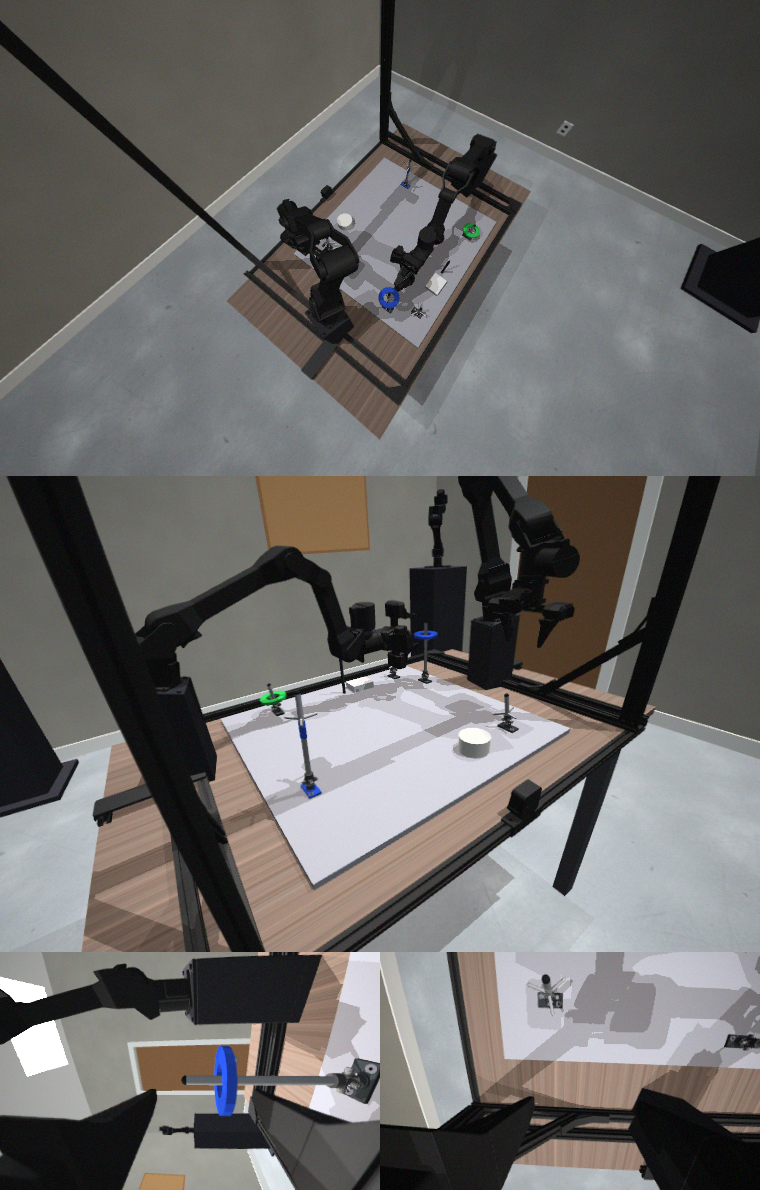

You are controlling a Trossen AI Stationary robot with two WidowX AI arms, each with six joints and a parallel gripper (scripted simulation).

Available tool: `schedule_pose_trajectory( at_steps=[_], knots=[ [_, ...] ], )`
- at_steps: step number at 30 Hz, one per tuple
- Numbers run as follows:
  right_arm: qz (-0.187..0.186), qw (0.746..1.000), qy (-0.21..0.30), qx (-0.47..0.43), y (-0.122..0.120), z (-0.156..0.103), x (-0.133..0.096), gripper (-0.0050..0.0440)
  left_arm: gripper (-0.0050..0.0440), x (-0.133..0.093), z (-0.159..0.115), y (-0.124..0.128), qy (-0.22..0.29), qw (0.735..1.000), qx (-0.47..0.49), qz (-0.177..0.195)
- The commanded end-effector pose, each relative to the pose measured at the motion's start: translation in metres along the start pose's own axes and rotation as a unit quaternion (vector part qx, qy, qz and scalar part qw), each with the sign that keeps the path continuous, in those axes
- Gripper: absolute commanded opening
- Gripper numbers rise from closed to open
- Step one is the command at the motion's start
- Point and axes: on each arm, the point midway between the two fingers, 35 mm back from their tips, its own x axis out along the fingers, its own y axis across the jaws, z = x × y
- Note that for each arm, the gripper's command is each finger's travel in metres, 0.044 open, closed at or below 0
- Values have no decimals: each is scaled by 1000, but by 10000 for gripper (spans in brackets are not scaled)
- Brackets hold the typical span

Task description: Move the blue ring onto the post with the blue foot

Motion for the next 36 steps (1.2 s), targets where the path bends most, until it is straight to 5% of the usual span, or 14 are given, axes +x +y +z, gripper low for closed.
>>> schedule_pose_trajectory(
  at_steps=[1, 18, 29, 36],
  knots=[
    [0, 1000, -1, 3, 0, 0, 0, 400, 400, 4, 0, -11, 2, 1000, 1, -6],
    [0, 1000, -1, 3, 0, 0, 0, 400, 400, 17, 0, -21, 2, 1000, 1, -6],
    [0, 1000, -1, 3, 0, 0, 0, 400, 136, 17, 0, -21, 2, 1000, 1, -6],
    [0, 1000, -1, 3, 0, 0, 0, 400, 109, 17, 0, -21, 2, 1000, 1, -6]
  ],
)
